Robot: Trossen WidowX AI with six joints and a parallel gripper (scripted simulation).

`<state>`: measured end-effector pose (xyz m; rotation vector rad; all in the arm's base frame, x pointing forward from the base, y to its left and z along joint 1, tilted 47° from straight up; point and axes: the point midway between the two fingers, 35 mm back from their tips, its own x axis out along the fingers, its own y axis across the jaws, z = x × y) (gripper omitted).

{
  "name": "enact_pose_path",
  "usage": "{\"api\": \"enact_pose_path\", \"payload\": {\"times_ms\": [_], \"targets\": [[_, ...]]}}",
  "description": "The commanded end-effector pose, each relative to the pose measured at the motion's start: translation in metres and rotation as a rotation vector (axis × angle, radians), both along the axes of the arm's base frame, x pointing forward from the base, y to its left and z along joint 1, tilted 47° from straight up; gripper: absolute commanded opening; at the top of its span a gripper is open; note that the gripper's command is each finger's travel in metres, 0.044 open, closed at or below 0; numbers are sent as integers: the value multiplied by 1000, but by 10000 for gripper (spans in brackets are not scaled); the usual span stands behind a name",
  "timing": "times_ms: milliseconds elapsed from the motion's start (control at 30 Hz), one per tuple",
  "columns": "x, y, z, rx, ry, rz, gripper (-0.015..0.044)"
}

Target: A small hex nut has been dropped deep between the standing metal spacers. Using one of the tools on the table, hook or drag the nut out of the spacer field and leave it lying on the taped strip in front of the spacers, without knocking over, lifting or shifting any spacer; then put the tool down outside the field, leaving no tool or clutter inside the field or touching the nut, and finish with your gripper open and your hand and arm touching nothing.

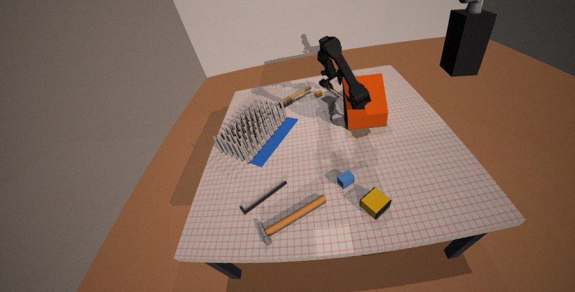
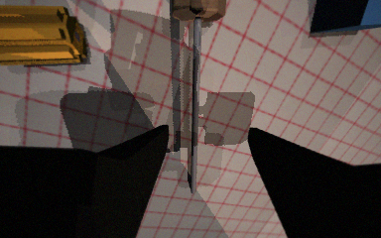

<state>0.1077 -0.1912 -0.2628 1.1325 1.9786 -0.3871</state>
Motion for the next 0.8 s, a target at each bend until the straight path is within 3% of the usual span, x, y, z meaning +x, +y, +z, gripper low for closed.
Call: {"api": "enact_pose_path", "payload": {"times_ms": [0, 667, 767], "targets": [[-1, 9, -6, 7, 2, -3, 280], [-4, 31, -26, 8, 2, -3, 280], [-4, 31, -26, 8, 2, -3, 201]]}}
